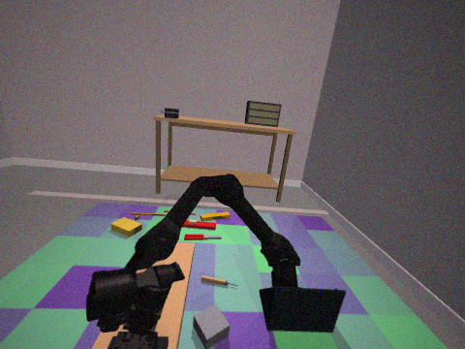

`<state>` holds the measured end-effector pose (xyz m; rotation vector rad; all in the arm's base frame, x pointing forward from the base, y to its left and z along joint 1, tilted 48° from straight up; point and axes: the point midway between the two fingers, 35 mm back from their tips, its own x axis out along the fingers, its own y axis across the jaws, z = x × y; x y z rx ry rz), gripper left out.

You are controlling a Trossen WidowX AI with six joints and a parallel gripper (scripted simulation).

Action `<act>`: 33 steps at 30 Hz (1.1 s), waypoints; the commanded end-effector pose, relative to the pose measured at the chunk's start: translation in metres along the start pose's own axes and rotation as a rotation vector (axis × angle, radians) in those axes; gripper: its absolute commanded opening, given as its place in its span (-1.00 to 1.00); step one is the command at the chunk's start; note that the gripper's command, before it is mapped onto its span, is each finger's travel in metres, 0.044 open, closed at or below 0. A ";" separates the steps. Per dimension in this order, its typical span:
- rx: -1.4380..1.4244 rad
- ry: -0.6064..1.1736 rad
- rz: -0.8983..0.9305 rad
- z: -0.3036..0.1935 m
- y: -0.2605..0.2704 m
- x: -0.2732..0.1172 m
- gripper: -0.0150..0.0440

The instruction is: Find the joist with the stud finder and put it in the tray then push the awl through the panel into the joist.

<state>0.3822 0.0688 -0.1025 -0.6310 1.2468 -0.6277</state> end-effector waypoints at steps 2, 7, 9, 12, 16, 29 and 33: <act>0.003 0.001 0.004 0.000 0.011 0.000 -0.49; 0.003 0.000 0.004 0.000 0.018 0.000 -0.49; 0.003 0.000 0.005 0.000 0.021 0.000 -0.49; 0.004 0.000 0.005 0.000 0.026 0.000 -0.49; 0.004 0.000 0.005 0.000 0.032 0.000 -0.49; 0.000 -0.001 0.003 0.000 0.041 -0.001 -0.49; 0.000 -0.001 0.003 0.000 0.041 -0.001 -0.49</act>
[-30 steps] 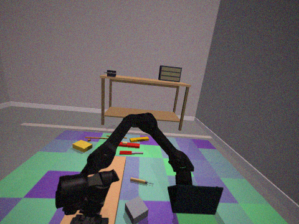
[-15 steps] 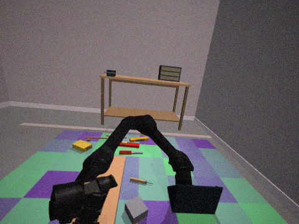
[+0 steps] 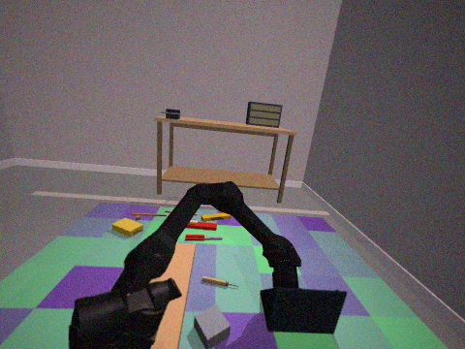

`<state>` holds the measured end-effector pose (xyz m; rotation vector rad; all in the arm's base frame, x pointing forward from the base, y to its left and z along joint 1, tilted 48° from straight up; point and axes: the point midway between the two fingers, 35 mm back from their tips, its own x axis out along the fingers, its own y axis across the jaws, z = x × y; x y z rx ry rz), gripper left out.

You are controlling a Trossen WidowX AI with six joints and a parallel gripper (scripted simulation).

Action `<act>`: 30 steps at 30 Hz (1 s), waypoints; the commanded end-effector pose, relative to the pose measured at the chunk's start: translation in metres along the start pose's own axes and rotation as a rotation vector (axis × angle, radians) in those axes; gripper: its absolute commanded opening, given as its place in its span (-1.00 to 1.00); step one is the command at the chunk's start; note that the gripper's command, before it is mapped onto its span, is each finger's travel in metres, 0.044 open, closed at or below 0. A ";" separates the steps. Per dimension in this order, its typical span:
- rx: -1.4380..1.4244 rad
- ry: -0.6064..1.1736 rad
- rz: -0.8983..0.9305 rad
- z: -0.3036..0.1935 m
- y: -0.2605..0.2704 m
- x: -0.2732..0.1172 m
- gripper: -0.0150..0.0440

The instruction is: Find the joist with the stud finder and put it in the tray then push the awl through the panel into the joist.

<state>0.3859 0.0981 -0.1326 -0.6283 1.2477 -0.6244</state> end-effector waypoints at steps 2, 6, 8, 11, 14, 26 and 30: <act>0.000 0.000 -0.001 0.000 -0.001 0.000 -0.49; 0.004 0.000 0.002 0.000 0.002 0.001 -0.49; 0.004 0.000 0.002 0.000 0.000 0.001 -0.49; 0.004 0.000 0.002 0.000 -0.005 0.001 -0.49; 0.004 0.000 0.001 0.000 -0.009 0.001 -0.49; 0.003 0.001 0.000 0.000 -0.027 0.001 -0.49; 0.003 0.001 0.000 0.000 -0.033 0.001 -0.49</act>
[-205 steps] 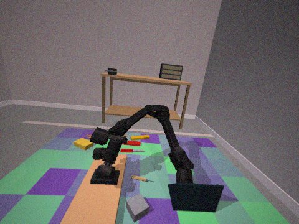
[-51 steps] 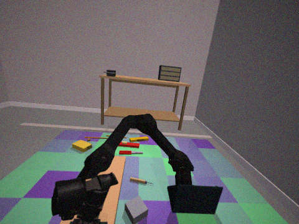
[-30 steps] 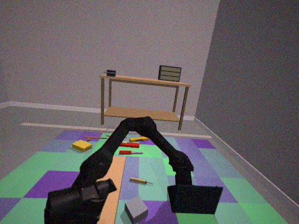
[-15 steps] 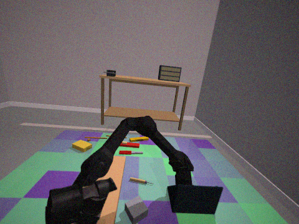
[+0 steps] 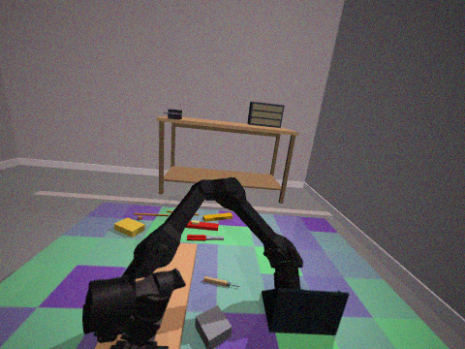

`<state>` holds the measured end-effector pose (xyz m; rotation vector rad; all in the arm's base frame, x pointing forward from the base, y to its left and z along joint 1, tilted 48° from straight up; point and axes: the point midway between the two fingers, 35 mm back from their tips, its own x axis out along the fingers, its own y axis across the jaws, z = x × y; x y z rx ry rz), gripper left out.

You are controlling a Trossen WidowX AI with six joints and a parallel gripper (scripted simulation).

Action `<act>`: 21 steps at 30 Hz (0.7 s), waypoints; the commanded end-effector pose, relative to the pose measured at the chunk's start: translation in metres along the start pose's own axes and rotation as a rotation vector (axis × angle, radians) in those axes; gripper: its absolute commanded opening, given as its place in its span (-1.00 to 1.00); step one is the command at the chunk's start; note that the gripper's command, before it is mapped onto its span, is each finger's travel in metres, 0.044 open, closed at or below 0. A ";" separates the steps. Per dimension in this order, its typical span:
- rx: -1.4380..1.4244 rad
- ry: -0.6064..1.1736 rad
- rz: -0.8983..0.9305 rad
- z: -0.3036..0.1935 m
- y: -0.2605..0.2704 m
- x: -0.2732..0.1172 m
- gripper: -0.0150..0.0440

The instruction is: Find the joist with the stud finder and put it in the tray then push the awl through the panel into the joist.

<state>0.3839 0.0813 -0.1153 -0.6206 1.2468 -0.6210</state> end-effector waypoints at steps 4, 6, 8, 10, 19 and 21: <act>-0.002 0.002 -0.007 0.000 -0.015 0.001 -0.49; -0.002 0.002 -0.007 0.000 -0.018 0.001 -0.49; -0.002 0.002 -0.008 0.000 -0.021 0.001 -0.49; -0.002 0.002 -0.008 0.000 -0.024 0.001 -0.49; -0.002 0.002 -0.009 0.000 -0.038 0.001 -0.49; -0.003 0.002 -0.009 0.000 -0.041 0.001 -0.49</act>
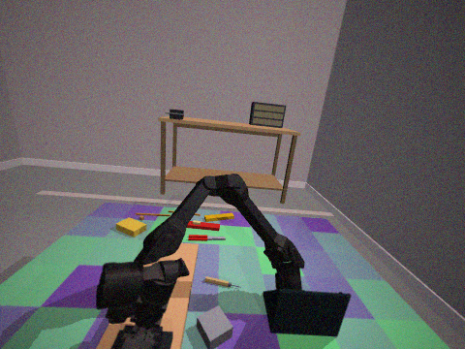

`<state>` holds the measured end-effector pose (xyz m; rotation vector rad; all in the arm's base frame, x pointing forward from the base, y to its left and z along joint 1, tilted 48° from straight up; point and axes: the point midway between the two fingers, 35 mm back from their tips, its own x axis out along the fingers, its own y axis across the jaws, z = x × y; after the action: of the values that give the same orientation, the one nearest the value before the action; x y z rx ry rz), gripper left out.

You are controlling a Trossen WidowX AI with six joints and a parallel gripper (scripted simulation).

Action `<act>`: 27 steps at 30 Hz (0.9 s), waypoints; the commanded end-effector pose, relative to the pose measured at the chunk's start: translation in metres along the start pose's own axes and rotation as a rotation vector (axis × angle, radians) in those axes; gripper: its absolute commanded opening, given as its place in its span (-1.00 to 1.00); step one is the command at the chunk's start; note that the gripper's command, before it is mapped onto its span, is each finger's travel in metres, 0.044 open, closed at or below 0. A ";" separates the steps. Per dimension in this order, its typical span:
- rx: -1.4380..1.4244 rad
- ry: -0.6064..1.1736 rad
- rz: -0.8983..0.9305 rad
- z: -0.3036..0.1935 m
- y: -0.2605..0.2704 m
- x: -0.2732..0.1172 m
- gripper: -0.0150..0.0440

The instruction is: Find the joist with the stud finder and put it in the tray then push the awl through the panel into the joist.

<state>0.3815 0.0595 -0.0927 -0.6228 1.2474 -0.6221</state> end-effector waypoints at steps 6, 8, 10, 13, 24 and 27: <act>-0.002 0.002 -0.007 0.000 -0.018 0.001 -0.49; -0.002 0.002 -0.008 0.000 -0.021 0.001 -0.49; -0.002 0.002 -0.008 0.000 -0.024 0.001 -0.49; -0.002 0.002 -0.008 0.000 -0.029 0.001 -0.49; -0.002 0.002 -0.009 0.000 -0.045 0.001 -0.49; -0.003 0.002 -0.009 0.000 -0.050 0.001 -0.49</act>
<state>0.3784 0.0315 -0.0634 -0.6262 1.2487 -0.6228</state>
